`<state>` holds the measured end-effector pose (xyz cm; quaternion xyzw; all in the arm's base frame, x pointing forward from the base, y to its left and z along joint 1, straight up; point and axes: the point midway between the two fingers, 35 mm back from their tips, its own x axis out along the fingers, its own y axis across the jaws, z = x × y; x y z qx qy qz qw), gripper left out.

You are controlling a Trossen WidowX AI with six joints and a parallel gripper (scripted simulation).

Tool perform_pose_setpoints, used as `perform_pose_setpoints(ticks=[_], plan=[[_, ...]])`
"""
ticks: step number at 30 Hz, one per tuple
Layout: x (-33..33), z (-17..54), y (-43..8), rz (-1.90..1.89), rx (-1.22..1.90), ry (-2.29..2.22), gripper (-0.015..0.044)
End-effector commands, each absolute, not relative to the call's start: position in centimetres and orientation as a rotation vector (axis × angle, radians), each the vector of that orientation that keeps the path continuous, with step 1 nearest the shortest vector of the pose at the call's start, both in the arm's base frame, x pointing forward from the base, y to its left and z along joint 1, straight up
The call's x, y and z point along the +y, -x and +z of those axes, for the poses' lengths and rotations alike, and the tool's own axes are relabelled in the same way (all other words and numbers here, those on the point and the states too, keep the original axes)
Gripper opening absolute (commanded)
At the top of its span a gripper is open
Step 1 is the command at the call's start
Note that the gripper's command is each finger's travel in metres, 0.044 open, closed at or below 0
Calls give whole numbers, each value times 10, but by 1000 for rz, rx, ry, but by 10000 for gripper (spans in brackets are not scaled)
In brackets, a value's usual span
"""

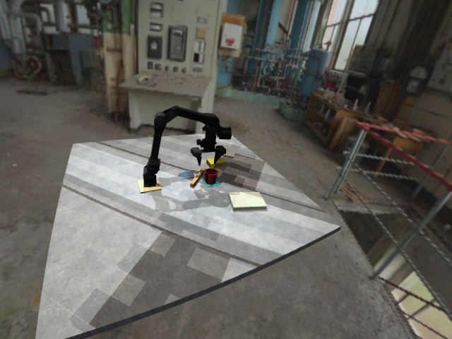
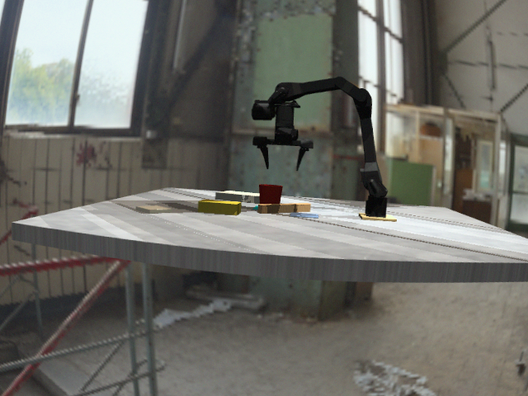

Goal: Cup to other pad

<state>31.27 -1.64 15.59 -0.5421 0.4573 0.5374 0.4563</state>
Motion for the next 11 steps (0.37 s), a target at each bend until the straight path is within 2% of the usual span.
perform_pose_setpoints(ticks=[1, 11], plan=[[-16, 171, -314, 1317, 1117, 1343, 440], [-17, 186, -310, 1316, 1115, 1345, 440]])
